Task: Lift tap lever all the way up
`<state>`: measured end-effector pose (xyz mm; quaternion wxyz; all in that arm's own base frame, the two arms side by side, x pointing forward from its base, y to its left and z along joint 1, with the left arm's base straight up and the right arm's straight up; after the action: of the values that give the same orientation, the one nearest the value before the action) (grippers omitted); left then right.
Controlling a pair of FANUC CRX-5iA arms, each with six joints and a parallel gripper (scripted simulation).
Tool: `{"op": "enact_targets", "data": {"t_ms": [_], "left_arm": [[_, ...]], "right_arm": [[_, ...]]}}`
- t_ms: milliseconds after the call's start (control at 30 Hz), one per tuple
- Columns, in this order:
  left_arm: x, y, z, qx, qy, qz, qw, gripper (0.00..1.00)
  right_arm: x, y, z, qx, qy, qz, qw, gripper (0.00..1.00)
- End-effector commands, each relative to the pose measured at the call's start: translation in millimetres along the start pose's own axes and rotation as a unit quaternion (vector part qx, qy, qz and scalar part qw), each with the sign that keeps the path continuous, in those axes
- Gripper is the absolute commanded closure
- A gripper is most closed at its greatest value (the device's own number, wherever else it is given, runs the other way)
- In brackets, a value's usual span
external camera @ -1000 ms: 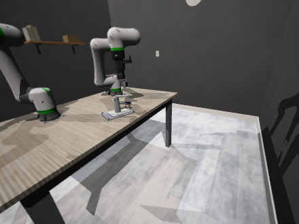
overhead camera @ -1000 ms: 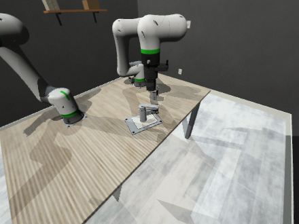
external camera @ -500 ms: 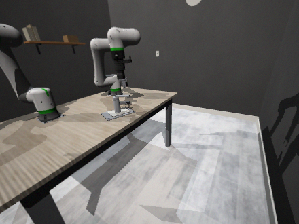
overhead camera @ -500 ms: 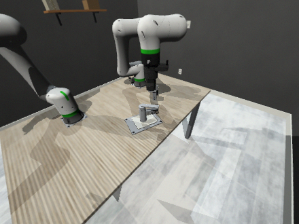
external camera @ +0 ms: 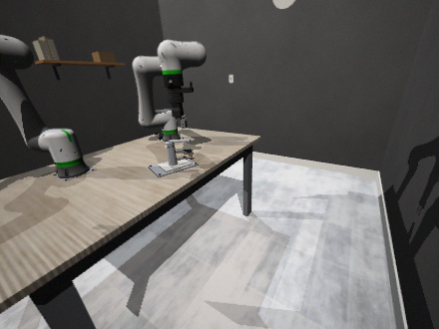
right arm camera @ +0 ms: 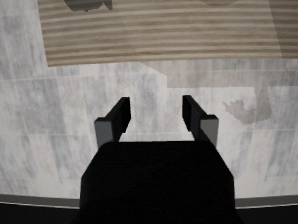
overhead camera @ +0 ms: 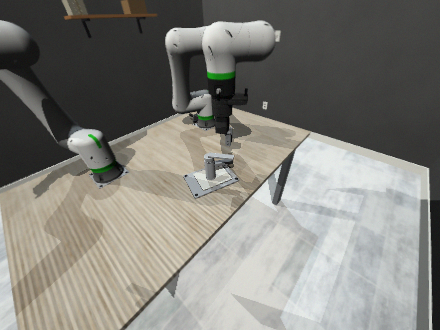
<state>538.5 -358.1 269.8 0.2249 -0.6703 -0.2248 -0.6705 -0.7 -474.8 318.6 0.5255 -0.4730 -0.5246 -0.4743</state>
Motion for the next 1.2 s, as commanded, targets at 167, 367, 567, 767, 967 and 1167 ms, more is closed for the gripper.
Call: {"op": "enact_targets", "data": {"t_ms": [167, 367, 567, 767, 967, 1167], "left_arm": [[1.4, 0.2, -0.1, 0.000, 0.000, -0.001, 1.000, 1.00], [1.4, 0.2, -0.1, 0.000, 0.000, -0.001, 1.000, 1.00], [1.4, 0.2, -0.1, 0.000, 0.000, -0.001, 1.000, 1.00], [1.4, 0.2, -0.1, 0.000, 0.000, -0.001, 1.000, 1.00], [1.4, 0.2, -0.1, 0.000, 0.000, -0.001, 1.000, 1.00], [1.4, 0.2, -0.1, 0.000, 0.000, -0.001, 1.000, 0.00]], "right_arm": [[1.0, -0.2, -0.2, 0.000, -0.001, 0.000, 1.000, 0.00], [1.0, -0.2, -0.2, 0.000, -0.001, 0.000, 1.000, 0.00], [1.0, -0.2, -0.2, 0.000, -0.001, 0.000, 1.000, 0.00], [1.0, -0.2, -0.2, 0.000, -0.001, 0.000, 1.000, 0.00], [1.0, -0.2, -0.2, 0.000, -0.001, 0.000, 1.000, 0.00], [1.0, -0.2, -0.2, 0.000, -0.001, 0.000, 1.000, 0.00]]}}
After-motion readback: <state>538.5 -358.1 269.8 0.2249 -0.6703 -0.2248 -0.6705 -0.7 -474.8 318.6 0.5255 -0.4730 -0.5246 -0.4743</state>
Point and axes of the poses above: on each arm, the point where the finger pads meet when closed, its own x axis back along the fingers, its own y axis across the jaws, z = x × y, the point moved 3 cm from there along x, back along the fingers, and after that the axes turned 6 degrees about x, right-handed, at the moved point
